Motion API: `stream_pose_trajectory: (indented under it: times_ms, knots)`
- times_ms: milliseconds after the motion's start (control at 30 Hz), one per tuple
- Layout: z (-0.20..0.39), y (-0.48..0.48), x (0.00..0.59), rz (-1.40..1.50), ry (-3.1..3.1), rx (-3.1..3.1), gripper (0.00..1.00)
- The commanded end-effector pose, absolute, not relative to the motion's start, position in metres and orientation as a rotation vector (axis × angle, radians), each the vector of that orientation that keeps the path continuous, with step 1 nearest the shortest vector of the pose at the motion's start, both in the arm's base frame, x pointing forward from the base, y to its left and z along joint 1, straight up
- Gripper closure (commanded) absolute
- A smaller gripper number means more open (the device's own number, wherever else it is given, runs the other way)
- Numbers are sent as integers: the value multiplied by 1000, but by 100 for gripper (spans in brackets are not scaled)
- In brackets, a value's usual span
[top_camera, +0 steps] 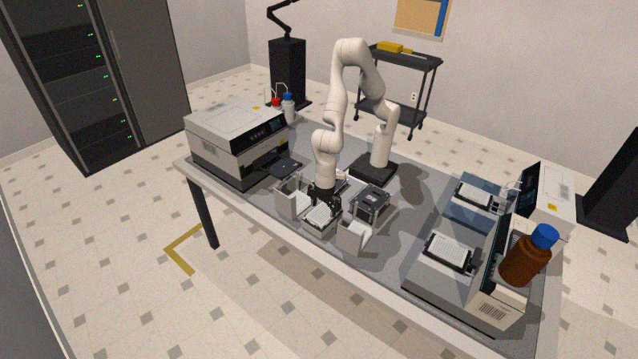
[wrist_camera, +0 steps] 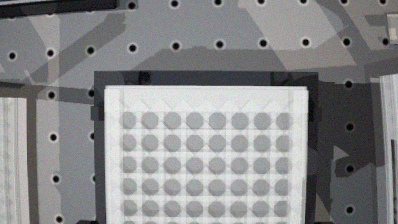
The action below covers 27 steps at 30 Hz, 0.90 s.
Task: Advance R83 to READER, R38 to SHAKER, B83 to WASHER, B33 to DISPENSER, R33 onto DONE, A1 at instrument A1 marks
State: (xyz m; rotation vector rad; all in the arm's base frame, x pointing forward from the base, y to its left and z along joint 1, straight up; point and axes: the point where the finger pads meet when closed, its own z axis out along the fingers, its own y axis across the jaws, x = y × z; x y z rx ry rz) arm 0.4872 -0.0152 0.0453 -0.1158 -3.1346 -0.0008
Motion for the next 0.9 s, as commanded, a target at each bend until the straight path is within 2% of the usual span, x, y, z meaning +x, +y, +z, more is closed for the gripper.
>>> stream_pose_trajectory:
  times_ms: [0,867]
  knots:
    - [43,-15,487,1,-3136,-124,0]
    - [35,-15,487,2,-3135,-122,0]
